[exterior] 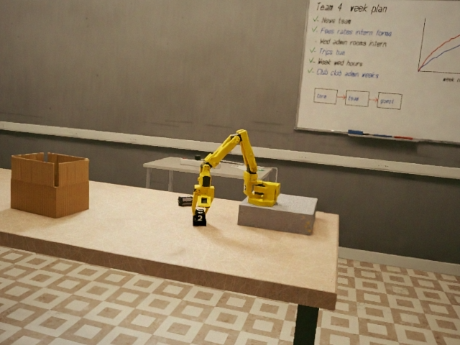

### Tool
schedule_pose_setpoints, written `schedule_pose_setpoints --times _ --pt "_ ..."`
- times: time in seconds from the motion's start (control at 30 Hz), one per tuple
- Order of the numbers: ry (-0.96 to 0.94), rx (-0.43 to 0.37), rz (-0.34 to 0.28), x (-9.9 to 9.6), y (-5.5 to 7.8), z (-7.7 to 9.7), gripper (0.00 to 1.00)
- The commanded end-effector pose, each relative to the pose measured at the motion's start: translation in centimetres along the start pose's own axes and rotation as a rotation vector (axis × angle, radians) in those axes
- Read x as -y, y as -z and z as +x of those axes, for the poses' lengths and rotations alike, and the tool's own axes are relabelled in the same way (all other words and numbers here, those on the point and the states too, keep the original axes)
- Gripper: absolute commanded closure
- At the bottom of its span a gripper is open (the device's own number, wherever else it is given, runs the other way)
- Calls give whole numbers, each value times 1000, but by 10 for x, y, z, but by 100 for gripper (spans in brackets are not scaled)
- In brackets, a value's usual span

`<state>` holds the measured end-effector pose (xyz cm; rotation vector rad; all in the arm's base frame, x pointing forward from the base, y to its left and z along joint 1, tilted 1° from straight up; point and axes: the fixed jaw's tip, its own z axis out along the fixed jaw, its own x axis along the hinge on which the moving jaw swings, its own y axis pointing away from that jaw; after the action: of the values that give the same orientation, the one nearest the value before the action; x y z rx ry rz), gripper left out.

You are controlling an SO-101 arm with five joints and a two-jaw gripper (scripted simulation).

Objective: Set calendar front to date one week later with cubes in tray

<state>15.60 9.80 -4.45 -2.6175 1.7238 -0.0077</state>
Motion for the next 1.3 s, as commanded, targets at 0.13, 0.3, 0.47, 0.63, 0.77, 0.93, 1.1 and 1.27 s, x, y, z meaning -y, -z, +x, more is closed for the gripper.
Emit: schedule_pose_setpoints --times 0.13,0.3,0.47,0.63,0.77,0.93,1.1,1.27 --pt "-8 -1 -18 -2 -2 1 89" --pt "-8 -1 -18 -2 -2 1 92" --pt "-8 -1 -18 -2 -2 1 98" --pt "-8 -1 -18 -2 -2 1 100" --pt "-8 -1 -18 -2 -2 1 100" --pt "-8 -1 -18 -2 -1 1 100" --pt "-8 -1 -18 -2 1 1 100" --pt "-8 -1 -18 -2 1 1 100"
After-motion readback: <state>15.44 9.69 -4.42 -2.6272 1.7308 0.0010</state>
